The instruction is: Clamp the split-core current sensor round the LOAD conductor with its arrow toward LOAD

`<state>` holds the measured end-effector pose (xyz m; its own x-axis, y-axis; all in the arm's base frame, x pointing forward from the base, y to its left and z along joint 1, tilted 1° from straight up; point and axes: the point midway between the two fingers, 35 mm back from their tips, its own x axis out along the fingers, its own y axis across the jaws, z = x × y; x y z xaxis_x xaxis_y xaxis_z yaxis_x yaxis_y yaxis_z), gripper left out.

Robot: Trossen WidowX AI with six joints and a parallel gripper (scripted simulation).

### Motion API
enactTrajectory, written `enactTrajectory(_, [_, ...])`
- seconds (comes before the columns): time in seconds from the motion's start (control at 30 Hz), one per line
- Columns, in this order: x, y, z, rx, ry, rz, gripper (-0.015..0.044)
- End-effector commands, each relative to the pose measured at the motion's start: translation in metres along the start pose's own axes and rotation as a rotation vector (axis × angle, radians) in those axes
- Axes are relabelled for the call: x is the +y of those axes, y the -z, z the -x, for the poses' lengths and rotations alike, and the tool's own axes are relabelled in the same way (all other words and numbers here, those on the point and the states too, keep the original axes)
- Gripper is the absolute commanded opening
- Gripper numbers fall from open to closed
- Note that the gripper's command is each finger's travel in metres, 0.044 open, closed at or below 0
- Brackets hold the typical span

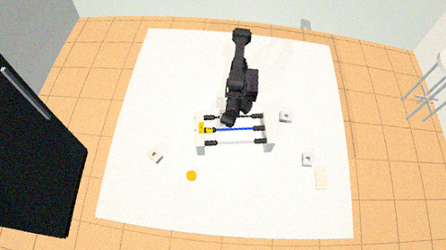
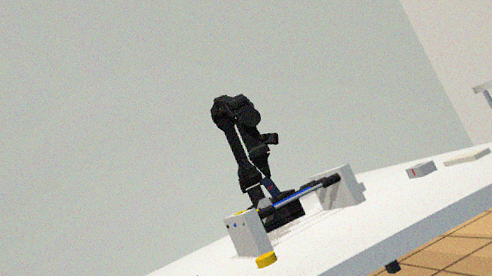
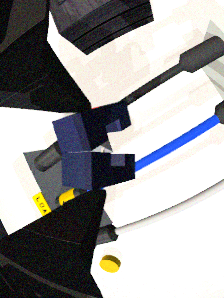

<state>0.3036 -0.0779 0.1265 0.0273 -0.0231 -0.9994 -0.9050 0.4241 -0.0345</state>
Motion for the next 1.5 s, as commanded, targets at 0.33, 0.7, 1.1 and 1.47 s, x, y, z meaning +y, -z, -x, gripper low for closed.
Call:
enactTrajectory(0.33, [-0.022,-0.026,-0.004,0.003,0.013,0.384,0.0000])
enactTrajectory(0.7, [-0.023,-0.026,-0.020,0.003,0.013,0.384,0.0000])
enactTrajectory(1.1, [-0.023,-0.026,-0.040,0.003,0.013,0.384,0.0000])
enactTrajectory(1.47, [-0.023,-0.026,-0.057,0.003,0.013,0.384,0.0000])
